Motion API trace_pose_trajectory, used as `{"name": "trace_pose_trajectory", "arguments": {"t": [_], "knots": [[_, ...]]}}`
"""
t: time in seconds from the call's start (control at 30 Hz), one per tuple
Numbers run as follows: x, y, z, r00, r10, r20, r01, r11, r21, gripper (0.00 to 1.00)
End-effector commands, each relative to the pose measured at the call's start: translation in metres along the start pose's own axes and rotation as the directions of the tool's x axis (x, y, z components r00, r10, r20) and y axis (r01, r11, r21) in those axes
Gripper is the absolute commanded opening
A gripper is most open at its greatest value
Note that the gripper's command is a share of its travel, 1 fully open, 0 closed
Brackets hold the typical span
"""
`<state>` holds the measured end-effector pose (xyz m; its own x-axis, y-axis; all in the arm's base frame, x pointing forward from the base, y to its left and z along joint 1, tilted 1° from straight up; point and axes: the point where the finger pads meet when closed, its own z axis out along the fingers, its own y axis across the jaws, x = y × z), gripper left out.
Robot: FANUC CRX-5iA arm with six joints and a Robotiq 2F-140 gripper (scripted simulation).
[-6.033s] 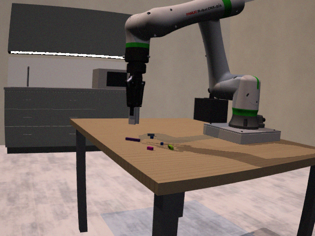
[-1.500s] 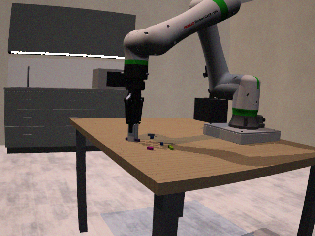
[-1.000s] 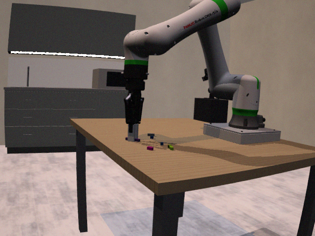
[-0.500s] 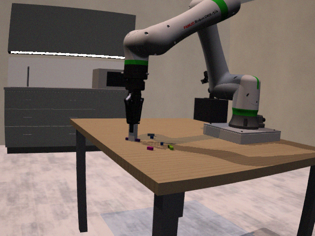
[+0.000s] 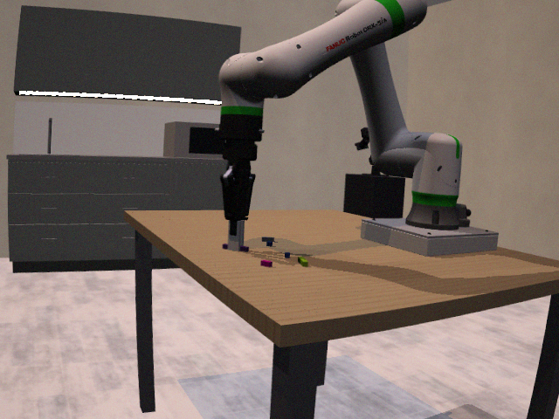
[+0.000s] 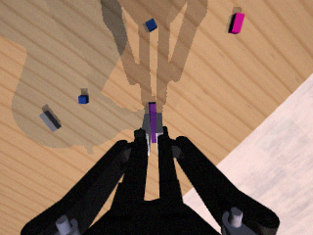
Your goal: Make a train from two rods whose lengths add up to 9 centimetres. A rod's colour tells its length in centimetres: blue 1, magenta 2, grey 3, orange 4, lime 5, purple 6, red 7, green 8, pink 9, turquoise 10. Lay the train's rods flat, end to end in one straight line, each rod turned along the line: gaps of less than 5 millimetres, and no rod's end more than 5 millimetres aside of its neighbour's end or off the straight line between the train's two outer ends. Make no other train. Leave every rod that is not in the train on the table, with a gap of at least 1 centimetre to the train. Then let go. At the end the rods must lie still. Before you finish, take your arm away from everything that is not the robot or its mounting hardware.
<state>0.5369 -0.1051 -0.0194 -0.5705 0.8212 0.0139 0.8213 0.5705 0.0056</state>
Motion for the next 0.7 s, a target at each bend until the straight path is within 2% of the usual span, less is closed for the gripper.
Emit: {"name": "trace_pose_trajectory", "arguments": {"t": [0.0,0.37,0.53,0.67], "knots": [[0.000,0.000,0.000,1.000,0.000,0.000,0.000,1.000,0.000,0.03],[0.000,0.000,-0.002,1.000,0.000,0.000,0.000,1.000,0.000,0.03],[0.000,0.000,-0.011,1.000,0.000,0.000,0.000,1.000,0.000,0.03],[0.000,0.000,-0.035,1.000,0.000,0.000,0.000,1.000,0.000,0.03]]}}
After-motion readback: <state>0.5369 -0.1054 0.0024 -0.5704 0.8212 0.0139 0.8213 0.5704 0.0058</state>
